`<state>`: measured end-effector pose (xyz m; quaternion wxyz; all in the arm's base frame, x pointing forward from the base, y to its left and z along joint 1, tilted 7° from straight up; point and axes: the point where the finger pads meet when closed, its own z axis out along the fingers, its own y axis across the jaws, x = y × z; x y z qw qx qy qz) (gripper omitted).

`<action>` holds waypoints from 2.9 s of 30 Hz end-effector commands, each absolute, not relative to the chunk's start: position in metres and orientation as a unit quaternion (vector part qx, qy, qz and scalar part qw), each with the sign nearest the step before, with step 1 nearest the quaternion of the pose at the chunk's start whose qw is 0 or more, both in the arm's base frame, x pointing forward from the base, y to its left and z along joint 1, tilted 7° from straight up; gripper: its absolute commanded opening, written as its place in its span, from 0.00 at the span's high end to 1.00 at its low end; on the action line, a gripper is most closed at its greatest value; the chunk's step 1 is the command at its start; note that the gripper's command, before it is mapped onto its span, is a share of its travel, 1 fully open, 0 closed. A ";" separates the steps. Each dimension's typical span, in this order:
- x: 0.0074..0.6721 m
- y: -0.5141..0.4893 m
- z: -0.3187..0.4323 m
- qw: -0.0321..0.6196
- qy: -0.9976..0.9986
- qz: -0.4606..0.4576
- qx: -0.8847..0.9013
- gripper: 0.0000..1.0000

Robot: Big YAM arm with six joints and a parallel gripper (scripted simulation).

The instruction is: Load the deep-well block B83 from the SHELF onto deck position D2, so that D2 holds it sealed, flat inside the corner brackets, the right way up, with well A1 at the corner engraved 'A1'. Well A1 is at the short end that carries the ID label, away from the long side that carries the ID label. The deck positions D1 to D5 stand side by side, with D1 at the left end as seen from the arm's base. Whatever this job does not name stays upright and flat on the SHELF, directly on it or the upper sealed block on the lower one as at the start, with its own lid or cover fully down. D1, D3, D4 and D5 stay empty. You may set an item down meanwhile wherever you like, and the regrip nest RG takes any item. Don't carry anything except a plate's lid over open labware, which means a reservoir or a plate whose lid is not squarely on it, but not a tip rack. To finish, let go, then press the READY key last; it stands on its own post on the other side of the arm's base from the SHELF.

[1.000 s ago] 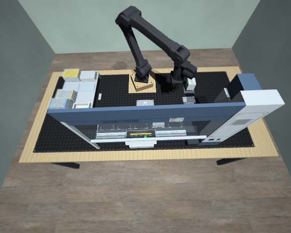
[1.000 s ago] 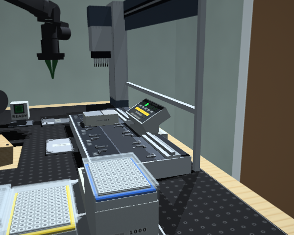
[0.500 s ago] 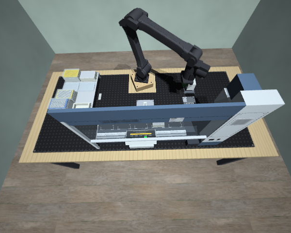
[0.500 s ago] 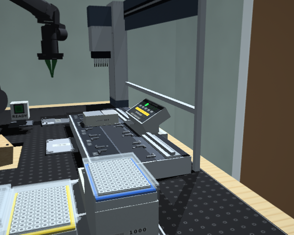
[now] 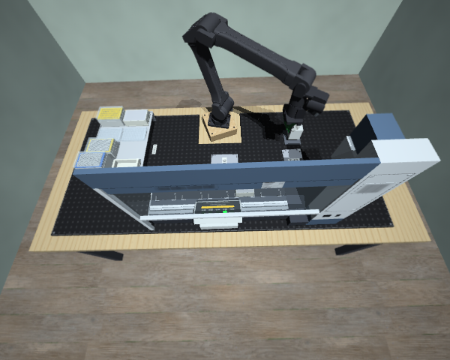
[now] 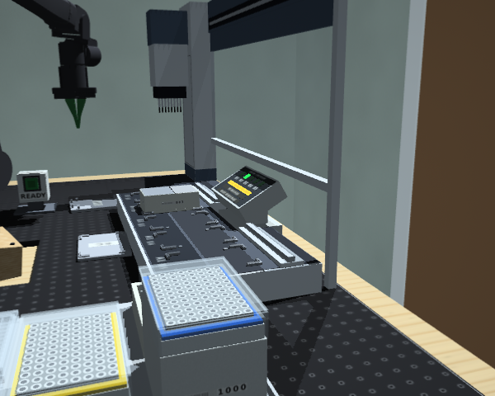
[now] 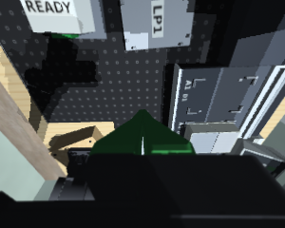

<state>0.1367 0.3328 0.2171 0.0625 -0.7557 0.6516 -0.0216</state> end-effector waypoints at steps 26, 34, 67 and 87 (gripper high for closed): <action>0.010 0.311 0.209 0.069 0.659 -0.015 -0.749 1.00; 0.013 0.317 0.202 0.070 0.668 -0.014 -0.741 1.00; 0.019 0.320 0.151 0.065 0.659 -0.018 -0.749 1.00; 0.022 0.322 0.121 0.065 0.659 -0.018 -0.749 1.00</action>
